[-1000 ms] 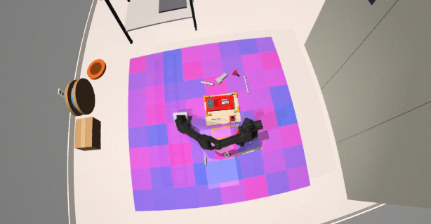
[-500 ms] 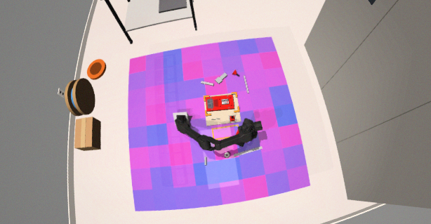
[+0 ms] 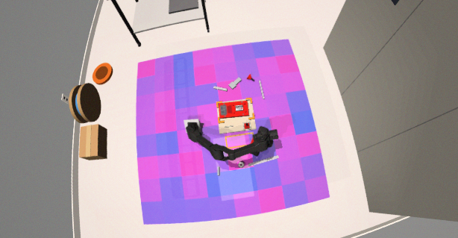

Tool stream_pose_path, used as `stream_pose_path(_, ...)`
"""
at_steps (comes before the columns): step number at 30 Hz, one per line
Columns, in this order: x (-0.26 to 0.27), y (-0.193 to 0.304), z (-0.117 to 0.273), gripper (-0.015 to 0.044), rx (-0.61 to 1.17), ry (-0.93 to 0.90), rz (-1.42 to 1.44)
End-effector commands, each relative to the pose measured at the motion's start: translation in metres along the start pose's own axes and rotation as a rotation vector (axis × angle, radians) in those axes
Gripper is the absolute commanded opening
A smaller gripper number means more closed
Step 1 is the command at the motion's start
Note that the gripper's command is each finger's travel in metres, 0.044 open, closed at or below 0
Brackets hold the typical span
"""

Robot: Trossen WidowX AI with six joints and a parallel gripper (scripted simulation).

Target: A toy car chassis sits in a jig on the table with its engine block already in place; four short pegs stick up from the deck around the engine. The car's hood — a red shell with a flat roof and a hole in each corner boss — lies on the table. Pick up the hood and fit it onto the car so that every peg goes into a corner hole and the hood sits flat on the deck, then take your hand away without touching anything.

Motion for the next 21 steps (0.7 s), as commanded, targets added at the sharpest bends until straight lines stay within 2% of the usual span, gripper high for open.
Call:
stream_pose_path(1, -0.0003, 0.0003, -0.0021, 0.044, -0.001, 0.004, 0.003)
stream_pose_path(21, -0.0003, 0.0002, -0.0113, 0.044, -0.002, 0.004, 0.003)
Point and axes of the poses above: the point midway between the two fingers, 35 mm back from their tips, its own z axis back along the fingers, its own x axis across the jaws, y = z × x, the point moved 6 cm from there along z, back along the fingers, and after that the axes turned 2 degrees about -z, right-handed, at the moved point
